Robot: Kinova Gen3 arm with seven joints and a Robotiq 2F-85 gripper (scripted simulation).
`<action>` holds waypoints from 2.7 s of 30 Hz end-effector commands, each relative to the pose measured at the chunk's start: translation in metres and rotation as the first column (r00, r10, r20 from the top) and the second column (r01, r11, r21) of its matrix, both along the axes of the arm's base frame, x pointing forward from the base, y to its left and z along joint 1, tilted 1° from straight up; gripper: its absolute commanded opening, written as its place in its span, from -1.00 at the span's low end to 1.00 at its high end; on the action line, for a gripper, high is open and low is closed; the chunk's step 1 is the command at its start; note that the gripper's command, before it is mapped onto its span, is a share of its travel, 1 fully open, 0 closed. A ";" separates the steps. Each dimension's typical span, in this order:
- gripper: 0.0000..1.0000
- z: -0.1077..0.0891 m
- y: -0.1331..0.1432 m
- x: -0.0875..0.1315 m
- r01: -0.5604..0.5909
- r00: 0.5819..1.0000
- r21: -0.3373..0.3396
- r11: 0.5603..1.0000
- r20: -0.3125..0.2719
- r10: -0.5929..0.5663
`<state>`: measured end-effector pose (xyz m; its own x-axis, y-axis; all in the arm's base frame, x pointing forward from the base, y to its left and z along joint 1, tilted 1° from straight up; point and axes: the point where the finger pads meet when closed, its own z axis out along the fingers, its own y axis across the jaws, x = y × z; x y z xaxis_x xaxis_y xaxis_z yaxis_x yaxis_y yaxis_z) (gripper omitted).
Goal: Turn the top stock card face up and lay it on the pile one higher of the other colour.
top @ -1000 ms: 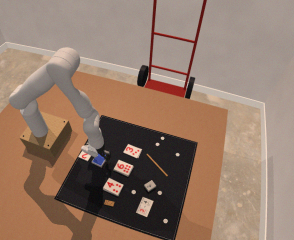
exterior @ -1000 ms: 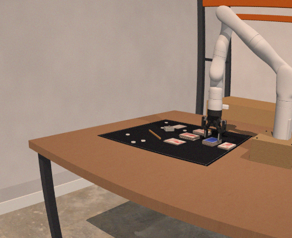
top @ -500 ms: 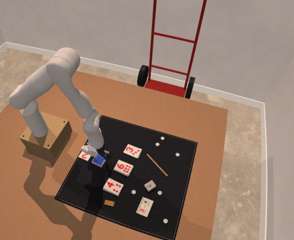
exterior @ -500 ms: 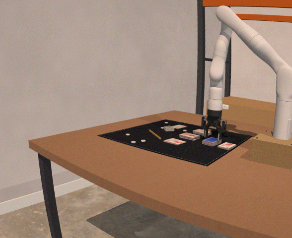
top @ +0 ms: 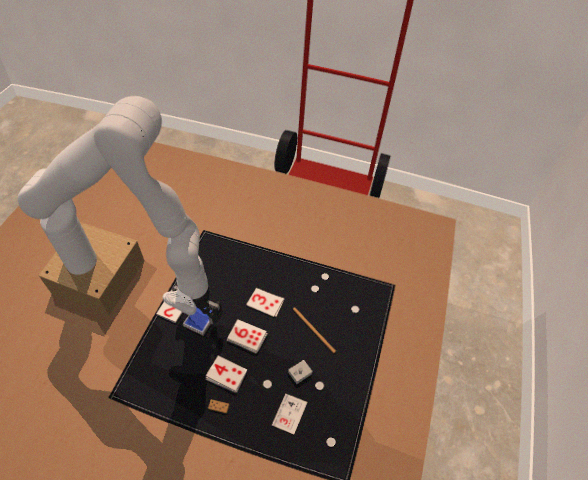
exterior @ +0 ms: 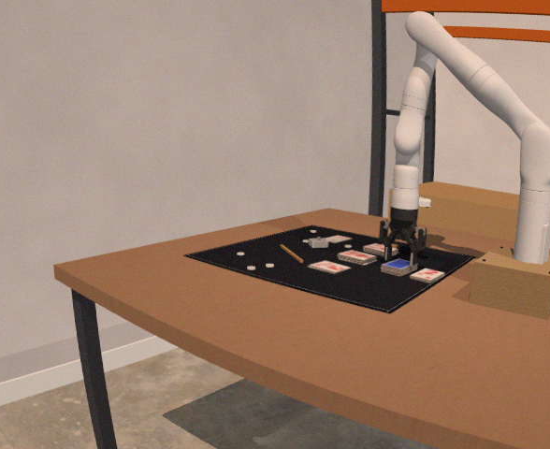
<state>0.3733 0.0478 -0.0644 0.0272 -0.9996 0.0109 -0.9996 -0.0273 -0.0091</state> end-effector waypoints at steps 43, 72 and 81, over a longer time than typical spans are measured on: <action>0.45 0.000 0.000 0.000 0.000 1.000 0.000 1.000 0.001 0.000; 0.43 0.000 0.000 0.000 0.000 1.000 0.000 1.000 0.001 0.000; 0.43 0.000 0.000 0.000 0.000 1.000 0.000 1.000 0.001 0.000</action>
<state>0.3732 0.0478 -0.0645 0.0274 -0.9996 0.0109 -0.9996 -0.0275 -0.0088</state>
